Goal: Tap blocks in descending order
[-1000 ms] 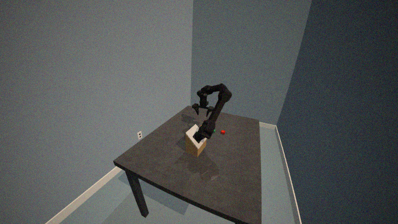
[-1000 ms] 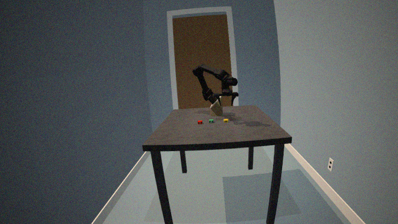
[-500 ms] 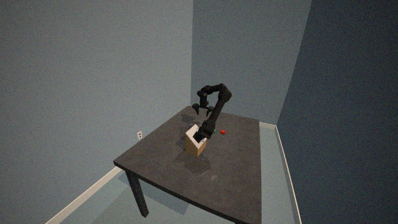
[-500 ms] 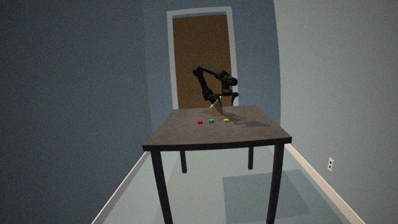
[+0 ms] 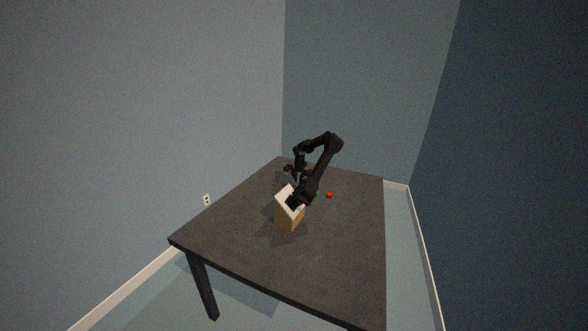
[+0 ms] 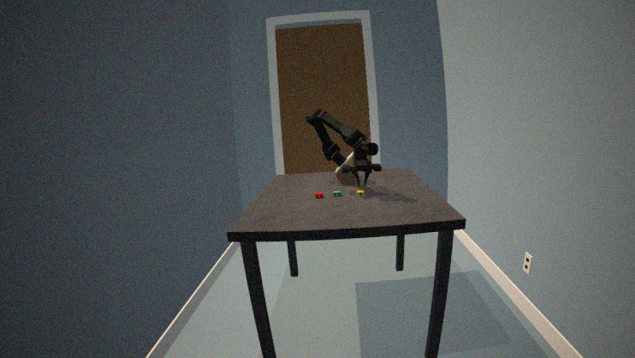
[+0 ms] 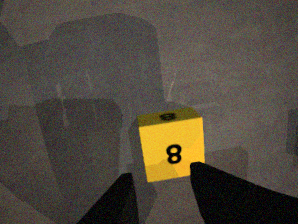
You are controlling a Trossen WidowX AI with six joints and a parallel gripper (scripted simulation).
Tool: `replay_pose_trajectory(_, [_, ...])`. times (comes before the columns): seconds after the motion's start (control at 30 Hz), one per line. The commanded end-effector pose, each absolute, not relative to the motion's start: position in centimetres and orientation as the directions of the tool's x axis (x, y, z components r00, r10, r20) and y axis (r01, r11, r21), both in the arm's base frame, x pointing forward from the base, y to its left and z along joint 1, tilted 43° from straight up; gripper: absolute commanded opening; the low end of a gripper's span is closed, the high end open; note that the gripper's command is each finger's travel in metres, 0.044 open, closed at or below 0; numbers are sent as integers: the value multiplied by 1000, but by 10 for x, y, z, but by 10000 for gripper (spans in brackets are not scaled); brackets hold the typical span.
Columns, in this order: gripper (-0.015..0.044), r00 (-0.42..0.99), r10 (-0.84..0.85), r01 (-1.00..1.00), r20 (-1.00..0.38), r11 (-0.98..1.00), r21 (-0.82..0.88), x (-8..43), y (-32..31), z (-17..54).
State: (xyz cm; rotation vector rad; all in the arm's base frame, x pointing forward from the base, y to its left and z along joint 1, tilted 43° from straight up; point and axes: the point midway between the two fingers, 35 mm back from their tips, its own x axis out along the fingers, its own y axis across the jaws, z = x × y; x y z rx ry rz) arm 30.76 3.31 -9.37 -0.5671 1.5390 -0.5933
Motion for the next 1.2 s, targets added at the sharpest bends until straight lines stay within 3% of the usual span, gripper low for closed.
replay_pose_trajectory(0.0, [20,-45,-674,-7,-737,738,-675,307,32,-94])
replay_pose_trajectory(1.17, [20,-38,-671,1,-741,741,-671,309,16,-112])
